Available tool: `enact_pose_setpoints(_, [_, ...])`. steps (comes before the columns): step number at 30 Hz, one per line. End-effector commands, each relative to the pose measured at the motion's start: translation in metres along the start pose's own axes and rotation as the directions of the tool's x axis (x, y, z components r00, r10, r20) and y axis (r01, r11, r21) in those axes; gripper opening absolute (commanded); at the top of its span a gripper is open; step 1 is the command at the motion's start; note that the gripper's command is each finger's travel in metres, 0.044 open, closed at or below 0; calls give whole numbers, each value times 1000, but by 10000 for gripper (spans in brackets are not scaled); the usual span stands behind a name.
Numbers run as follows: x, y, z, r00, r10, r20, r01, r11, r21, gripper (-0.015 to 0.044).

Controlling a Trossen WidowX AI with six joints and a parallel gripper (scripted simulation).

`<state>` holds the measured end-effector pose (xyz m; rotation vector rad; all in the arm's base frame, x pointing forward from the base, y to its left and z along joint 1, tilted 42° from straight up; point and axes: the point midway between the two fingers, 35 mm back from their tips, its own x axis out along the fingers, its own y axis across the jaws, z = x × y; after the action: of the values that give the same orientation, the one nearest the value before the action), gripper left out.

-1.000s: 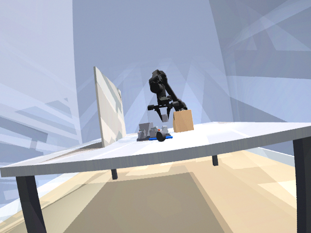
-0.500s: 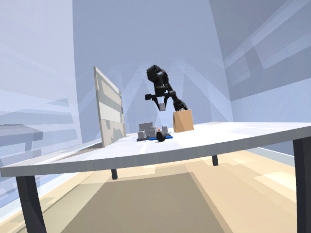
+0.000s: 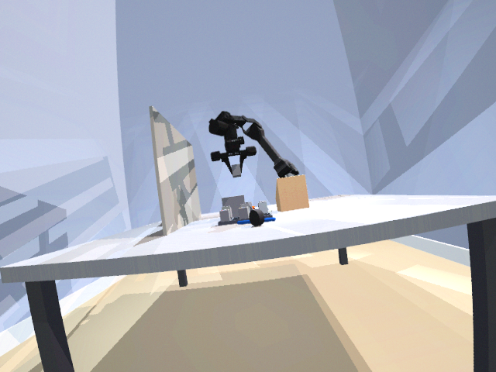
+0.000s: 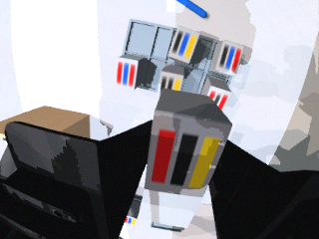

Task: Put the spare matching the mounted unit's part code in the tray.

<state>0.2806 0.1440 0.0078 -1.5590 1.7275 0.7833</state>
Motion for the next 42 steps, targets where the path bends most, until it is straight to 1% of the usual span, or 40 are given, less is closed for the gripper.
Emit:
enact_pose_setpoints(1, [-7, -16, -20, 1000, -17, 14, 17, 1000, 0, 0])
enact_pose_setpoints(12, [-14, -56, -99, 999, -33, 22, 33, 999, 2, 0])
enact_pose_setpoints(22, [-15, -73, -180, 999, -44, 1, 44, 999, 10, 0])
enact_pose_setpoints(31, [-14, -72, -256, 998, -42, -38, 43, 999, 19, 0])
enact_pose_setpoints(40, [-15, -53, -331, 995, -24, -93, 26, 999, 30, 0])
enact_pose_setpoints(42, [-15, -49, -341, 995, -19, -102, 22, 999, 32, 0])
